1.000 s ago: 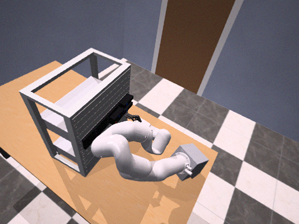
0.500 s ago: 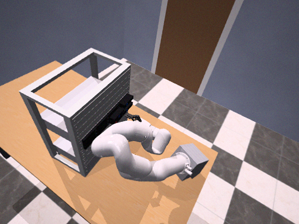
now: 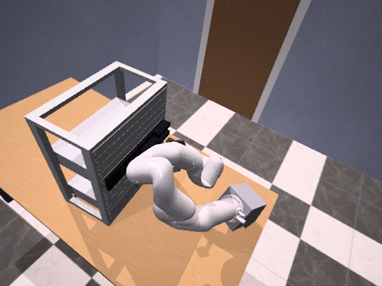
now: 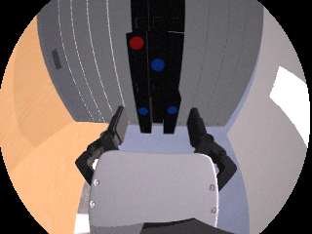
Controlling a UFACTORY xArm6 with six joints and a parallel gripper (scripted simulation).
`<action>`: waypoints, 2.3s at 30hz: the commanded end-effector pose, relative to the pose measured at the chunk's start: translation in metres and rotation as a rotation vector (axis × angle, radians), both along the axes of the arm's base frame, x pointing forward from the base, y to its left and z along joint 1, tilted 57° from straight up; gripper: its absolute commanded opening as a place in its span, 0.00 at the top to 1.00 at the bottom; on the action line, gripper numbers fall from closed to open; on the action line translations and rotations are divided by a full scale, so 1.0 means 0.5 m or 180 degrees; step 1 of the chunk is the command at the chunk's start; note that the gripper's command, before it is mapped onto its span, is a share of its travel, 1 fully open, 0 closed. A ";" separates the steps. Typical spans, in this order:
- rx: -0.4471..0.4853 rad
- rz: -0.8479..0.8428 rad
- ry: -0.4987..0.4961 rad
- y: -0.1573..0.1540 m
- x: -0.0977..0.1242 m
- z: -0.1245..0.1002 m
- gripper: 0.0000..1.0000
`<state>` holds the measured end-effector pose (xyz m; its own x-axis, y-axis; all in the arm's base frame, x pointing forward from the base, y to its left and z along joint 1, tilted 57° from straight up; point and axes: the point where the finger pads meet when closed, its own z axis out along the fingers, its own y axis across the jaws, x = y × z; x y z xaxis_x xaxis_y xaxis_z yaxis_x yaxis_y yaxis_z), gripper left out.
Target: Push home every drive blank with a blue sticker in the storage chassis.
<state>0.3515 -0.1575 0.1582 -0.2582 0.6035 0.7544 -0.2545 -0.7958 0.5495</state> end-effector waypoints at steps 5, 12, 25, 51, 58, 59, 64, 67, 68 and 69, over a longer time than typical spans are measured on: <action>-0.0015 0.0012 -0.0031 -0.053 0.014 -0.045 0.00; -0.0015 0.0012 -0.0031 -0.057 0.015 -0.048 0.00; -0.0015 0.0012 -0.0031 -0.057 0.015 -0.048 0.00; -0.0015 0.0012 -0.0031 -0.057 0.015 -0.048 0.00; -0.0015 0.0012 -0.0031 -0.057 0.015 -0.048 0.00; -0.0015 0.0012 -0.0031 -0.057 0.015 -0.048 0.00; -0.0015 0.0012 -0.0031 -0.057 0.015 -0.048 1.00; -0.0015 0.0012 -0.0031 -0.057 0.015 -0.048 1.00; -0.0015 0.0012 -0.0031 -0.057 0.015 -0.048 1.00; -0.0015 0.0012 -0.0031 -0.057 0.015 -0.048 1.00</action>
